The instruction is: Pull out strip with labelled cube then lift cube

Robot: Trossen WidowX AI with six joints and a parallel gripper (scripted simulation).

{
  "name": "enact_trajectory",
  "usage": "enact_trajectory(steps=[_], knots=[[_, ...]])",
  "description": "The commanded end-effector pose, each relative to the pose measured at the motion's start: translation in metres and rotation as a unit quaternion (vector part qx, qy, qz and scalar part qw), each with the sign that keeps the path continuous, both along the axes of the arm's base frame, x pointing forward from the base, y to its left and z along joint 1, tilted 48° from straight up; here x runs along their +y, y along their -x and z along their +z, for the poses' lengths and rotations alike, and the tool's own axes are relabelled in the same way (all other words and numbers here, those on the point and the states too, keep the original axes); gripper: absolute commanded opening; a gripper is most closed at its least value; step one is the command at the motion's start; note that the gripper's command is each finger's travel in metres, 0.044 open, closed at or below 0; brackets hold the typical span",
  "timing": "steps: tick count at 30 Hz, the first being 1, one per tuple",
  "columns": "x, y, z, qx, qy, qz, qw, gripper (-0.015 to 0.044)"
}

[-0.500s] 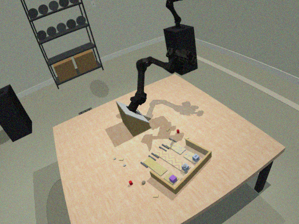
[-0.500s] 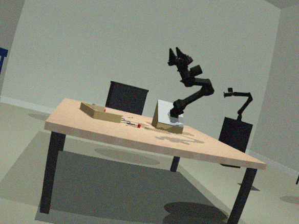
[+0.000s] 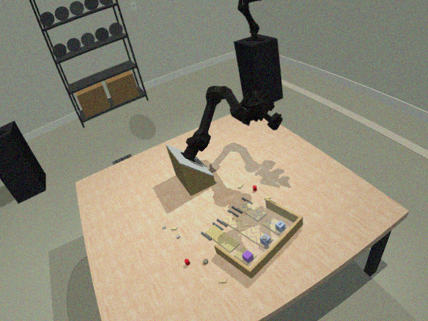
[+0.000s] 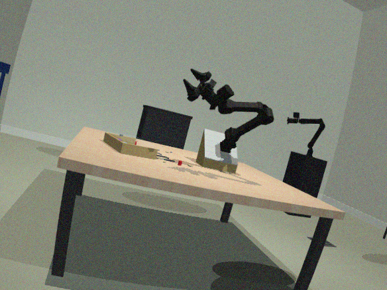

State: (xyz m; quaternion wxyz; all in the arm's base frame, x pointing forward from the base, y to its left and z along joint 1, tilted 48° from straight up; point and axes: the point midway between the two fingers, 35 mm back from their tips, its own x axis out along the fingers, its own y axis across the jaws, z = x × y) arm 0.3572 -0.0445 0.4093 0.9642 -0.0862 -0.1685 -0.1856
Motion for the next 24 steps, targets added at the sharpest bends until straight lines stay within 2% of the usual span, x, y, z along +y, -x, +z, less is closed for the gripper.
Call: enact_trajectory(steps=[1,5,10,15,17,19,24], knots=[[-0.007,-0.027,-0.063,0.075,-0.016,0.070,0.995,0.0400],[-0.016,-0.040,-0.134,0.158,-0.067,0.143,0.975,0.0400],[-0.024,-0.031,-0.219,0.250,-0.175,0.224,0.925,0.0400],[-0.024,0.001,-0.290,0.314,-0.320,0.293,0.845,0.0400],[-0.021,0.022,-0.316,0.331,-0.400,0.322,0.792,0.0400],[-0.017,0.038,-0.331,0.336,-0.456,0.340,0.750,0.0400],[-0.016,0.040,-0.332,0.336,-0.463,0.343,0.745,0.0400]])
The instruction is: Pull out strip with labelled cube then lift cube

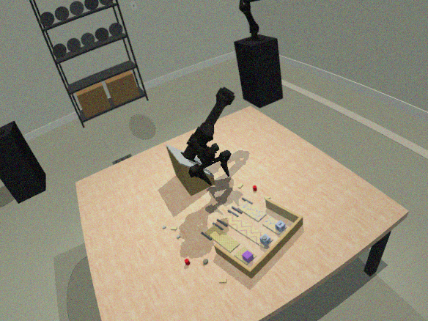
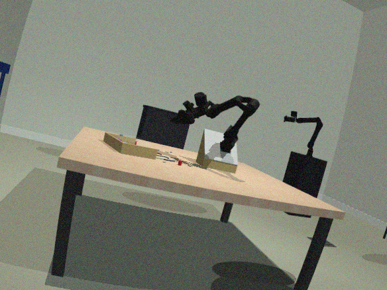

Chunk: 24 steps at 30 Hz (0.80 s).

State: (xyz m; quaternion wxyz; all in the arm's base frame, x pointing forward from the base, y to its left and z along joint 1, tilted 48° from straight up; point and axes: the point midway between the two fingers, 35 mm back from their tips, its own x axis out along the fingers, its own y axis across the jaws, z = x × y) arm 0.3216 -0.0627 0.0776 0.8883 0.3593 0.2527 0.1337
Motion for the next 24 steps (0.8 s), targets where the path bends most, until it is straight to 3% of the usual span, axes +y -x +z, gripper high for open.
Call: enact_trajectory(steps=[1,12,24], knots=[[0.002,0.005,-0.001,0.004,-0.022,0.006,1.000,0.0400],[0.002,0.005,-0.001,0.004,-0.022,0.006,1.000,0.0400],[0.017,-0.054,-0.046,0.133,0.030,0.149,0.980,0.0085]])
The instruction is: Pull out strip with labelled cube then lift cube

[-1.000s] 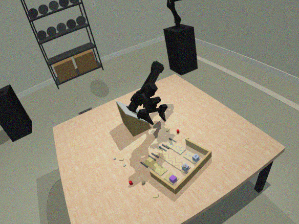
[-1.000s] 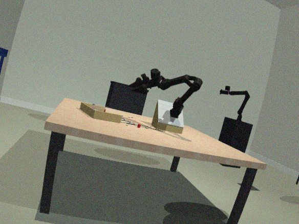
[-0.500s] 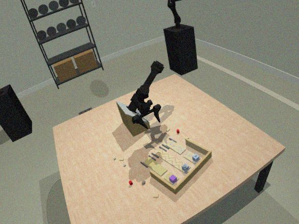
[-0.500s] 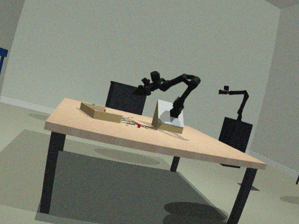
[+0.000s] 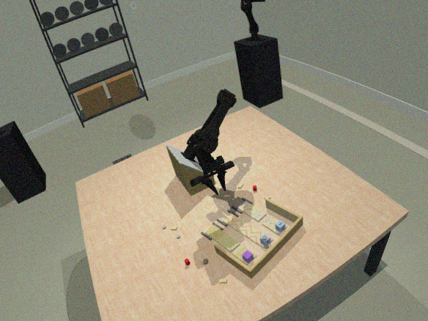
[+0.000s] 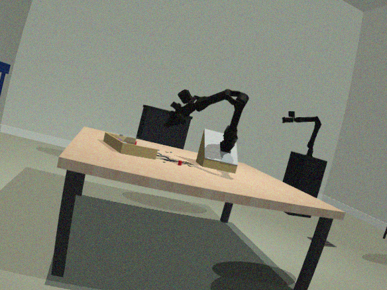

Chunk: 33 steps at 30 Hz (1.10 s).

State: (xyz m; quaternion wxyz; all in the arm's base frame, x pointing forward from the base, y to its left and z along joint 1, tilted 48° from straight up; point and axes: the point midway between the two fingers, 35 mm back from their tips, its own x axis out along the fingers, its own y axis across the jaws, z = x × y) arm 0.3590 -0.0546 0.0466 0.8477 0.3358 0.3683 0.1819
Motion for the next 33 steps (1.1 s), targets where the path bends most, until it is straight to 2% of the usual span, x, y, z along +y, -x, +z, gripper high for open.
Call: enact_trajectory(steps=[1,3,4,14,33], knots=[[0.012,-0.020,-0.019,0.052,0.023,0.072,0.996,0.0059],[0.020,-0.026,-0.028,0.077,0.030,0.108,0.991,0.0006],[0.024,-0.028,-0.032,0.089,0.033,0.127,0.987,0.0000],[0.070,-0.039,-0.043,0.160,0.038,0.311,0.936,0.0000],[0.076,-0.036,-0.058,0.161,0.039,0.314,0.935,0.0000]])
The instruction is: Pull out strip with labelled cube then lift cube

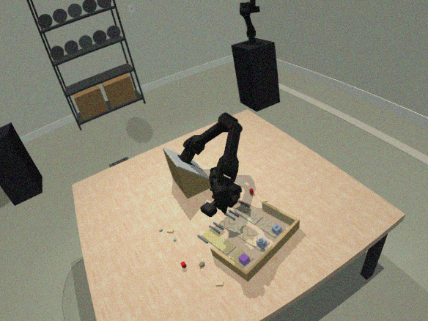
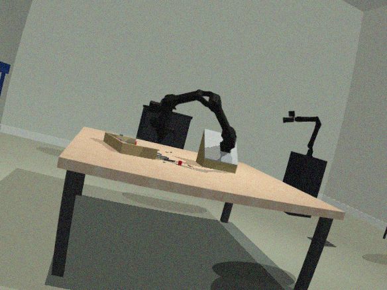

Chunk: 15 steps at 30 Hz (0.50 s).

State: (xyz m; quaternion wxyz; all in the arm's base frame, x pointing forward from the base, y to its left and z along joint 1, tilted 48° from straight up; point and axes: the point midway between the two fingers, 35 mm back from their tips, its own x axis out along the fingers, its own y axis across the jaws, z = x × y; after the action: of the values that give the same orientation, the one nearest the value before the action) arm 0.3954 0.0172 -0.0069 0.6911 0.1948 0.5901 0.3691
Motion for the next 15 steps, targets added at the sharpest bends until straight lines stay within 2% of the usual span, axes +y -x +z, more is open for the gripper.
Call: enact_trajectory(steps=[1,15], knots=[[0.005,0.001,-0.006,0.004,0.002,0.001,1.000,0.0000],[0.023,-0.001,-0.021,0.004,0.002,0.001,1.000,0.0000]])
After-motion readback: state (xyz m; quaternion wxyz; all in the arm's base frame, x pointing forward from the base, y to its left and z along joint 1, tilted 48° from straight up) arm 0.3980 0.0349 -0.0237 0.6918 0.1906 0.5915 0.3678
